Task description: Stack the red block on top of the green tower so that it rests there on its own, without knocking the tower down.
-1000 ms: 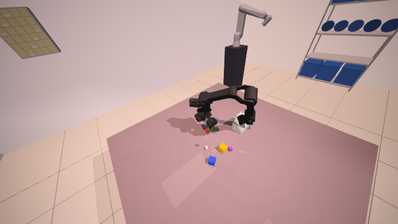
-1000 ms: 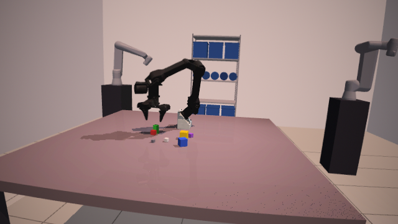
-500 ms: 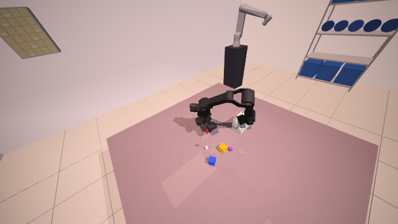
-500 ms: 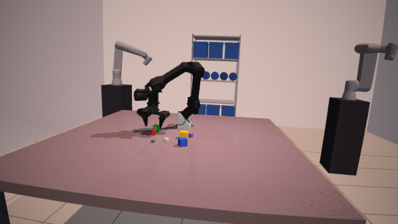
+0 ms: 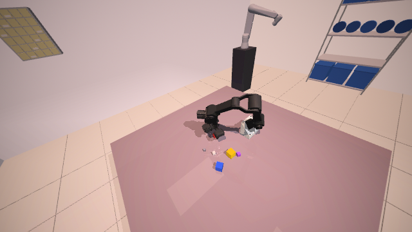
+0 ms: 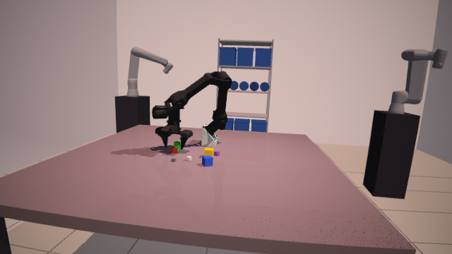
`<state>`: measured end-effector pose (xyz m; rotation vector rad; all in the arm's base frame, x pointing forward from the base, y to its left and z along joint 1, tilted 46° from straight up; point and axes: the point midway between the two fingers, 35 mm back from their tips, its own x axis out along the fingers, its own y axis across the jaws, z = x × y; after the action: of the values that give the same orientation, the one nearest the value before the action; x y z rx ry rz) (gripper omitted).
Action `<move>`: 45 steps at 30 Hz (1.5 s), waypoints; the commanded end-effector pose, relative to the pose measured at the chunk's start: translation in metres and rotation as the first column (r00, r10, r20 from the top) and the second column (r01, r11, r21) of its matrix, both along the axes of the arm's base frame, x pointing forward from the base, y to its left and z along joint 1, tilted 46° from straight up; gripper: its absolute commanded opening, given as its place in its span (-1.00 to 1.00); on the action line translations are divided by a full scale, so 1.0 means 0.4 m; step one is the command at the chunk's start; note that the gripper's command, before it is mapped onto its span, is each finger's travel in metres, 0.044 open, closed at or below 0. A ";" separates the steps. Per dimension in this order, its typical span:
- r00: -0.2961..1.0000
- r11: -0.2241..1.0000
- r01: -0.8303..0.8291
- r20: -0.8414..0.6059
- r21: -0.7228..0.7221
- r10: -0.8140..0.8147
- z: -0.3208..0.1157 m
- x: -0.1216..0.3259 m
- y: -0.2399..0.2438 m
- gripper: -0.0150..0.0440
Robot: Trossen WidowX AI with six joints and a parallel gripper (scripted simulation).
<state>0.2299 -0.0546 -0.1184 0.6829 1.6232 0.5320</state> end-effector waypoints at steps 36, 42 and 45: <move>1.000 1.000 0.004 -0.011 0.009 -0.004 -0.018 -0.012 0.024 -0.22; 1.000 1.000 0.004 -0.011 0.009 -0.004 -0.016 -0.011 0.022 -0.43; 1.000 1.000 0.004 -0.011 0.008 -0.004 -0.001 -0.008 0.005 -0.49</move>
<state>0.2238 -0.0456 -0.1234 0.7047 1.6376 0.5365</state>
